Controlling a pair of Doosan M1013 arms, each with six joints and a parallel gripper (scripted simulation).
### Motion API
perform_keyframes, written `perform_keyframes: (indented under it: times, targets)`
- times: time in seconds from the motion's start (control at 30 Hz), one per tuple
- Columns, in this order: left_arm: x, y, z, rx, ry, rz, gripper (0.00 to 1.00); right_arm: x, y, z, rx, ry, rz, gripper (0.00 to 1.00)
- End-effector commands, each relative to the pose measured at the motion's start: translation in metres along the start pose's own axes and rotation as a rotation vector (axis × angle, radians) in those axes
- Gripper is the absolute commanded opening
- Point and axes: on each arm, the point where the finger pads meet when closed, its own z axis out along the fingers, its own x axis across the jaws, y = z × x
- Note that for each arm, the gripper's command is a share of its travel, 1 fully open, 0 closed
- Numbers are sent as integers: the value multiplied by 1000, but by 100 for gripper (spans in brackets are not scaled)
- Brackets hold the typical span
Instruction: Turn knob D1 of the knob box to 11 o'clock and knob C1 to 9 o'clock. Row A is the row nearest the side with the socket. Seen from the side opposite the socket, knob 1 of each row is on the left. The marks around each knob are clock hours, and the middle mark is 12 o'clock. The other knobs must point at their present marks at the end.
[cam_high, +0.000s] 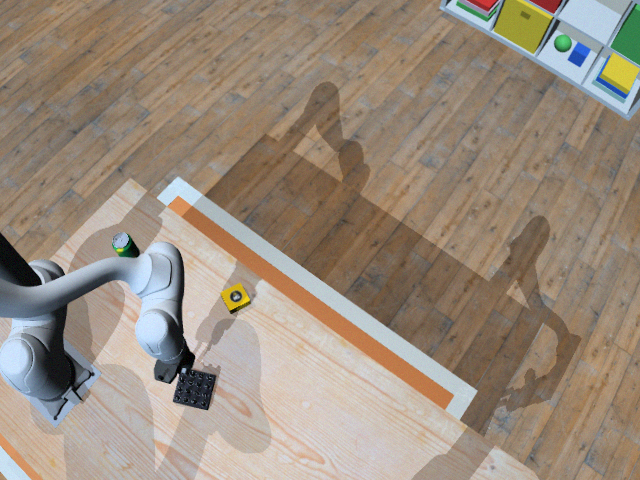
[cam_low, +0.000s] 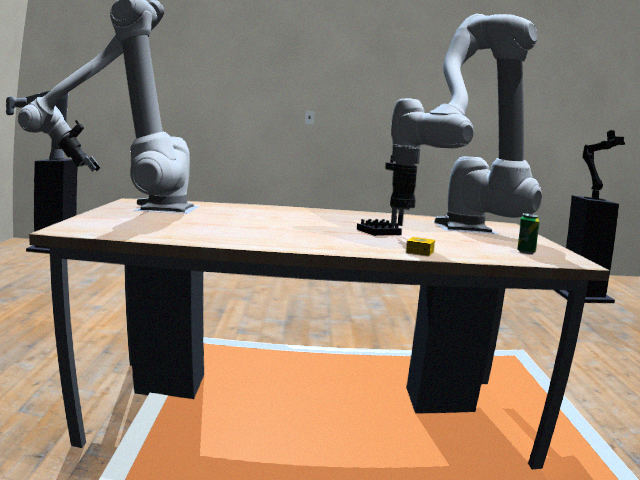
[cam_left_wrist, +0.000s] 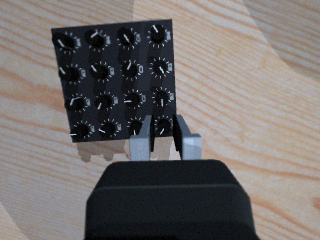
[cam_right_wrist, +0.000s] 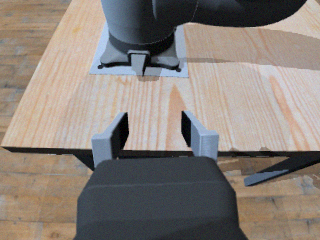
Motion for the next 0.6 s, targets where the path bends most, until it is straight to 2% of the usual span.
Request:
perform_keyframes:
  times: [0.0,0.33,0.57]
  targets:
    - [0,0,-1,-1,-1,0,46,0,0,0,-1,0,0,100]
    - [0,0,-36,-1,-1,0,46,0,0,0,-1,0,0,100]
    - [0,0,-38,-1,-1,0,46,0,0,0,-1,0,0,100]
